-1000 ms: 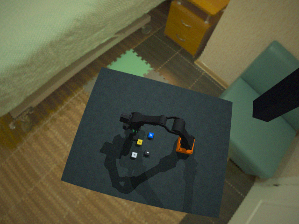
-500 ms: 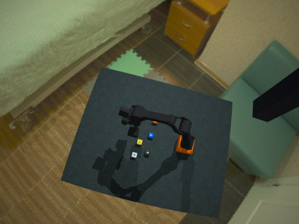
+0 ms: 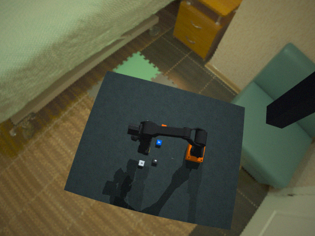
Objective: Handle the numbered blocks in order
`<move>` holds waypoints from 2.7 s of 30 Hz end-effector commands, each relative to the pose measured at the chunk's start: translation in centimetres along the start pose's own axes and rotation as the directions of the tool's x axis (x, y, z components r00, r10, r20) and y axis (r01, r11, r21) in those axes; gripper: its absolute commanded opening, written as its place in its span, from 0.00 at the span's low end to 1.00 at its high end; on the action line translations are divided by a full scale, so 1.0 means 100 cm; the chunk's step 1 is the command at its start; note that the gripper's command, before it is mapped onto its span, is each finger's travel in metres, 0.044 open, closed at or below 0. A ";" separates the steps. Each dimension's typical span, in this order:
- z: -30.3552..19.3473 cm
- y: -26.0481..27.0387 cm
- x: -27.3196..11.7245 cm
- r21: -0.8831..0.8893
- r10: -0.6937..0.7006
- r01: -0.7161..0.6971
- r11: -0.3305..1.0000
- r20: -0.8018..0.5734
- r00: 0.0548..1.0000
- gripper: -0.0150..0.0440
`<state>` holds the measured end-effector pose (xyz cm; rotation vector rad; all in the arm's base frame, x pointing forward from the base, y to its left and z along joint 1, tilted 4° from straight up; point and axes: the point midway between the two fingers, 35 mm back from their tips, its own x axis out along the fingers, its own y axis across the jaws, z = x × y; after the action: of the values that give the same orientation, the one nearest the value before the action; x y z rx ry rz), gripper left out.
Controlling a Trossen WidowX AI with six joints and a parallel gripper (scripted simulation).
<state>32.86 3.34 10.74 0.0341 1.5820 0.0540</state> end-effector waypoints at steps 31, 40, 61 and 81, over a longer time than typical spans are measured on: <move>-0.091 0.084 0.099 -0.016 0.014 -0.014 1.000 0.000 1.000 0.93; -0.092 0.084 0.114 -0.016 0.014 -0.014 1.000 0.000 1.000 0.93; -0.092 0.084 0.119 -0.016 0.014 -0.014 1.000 0.000 1.000 0.46; -0.092 0.084 0.119 -0.016 0.014 -0.014 1.000 0.000 1.000 0.46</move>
<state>23.39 12.26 -0.52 0.0292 1.5813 0.0790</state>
